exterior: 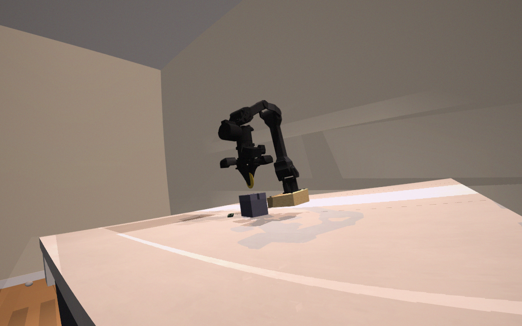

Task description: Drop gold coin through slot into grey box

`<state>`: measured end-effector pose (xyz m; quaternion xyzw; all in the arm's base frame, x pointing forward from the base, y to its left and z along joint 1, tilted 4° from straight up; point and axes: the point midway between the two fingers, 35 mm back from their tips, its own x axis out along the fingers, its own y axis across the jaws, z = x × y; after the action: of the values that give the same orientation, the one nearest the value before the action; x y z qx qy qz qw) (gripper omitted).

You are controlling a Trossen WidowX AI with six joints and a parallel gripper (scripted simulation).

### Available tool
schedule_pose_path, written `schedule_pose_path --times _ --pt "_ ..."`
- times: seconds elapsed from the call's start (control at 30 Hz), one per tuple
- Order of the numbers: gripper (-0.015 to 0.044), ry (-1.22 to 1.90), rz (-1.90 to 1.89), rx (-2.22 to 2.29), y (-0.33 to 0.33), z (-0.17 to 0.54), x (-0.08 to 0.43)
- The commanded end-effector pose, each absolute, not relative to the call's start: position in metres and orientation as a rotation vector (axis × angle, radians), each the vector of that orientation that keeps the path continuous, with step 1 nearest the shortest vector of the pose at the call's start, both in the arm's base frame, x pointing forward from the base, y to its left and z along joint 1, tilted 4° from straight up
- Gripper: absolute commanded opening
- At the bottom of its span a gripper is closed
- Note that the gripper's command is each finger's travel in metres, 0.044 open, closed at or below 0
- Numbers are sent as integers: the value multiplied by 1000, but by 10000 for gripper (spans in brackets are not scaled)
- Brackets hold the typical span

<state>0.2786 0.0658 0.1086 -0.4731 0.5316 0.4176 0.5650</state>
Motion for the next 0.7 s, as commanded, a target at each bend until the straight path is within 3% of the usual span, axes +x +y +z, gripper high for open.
schedule_pose_path --times 0.0,0.67 --pt "0 1250 983 -1114 65 109 279" --pt "0 1249 984 -1114 66 100 278"
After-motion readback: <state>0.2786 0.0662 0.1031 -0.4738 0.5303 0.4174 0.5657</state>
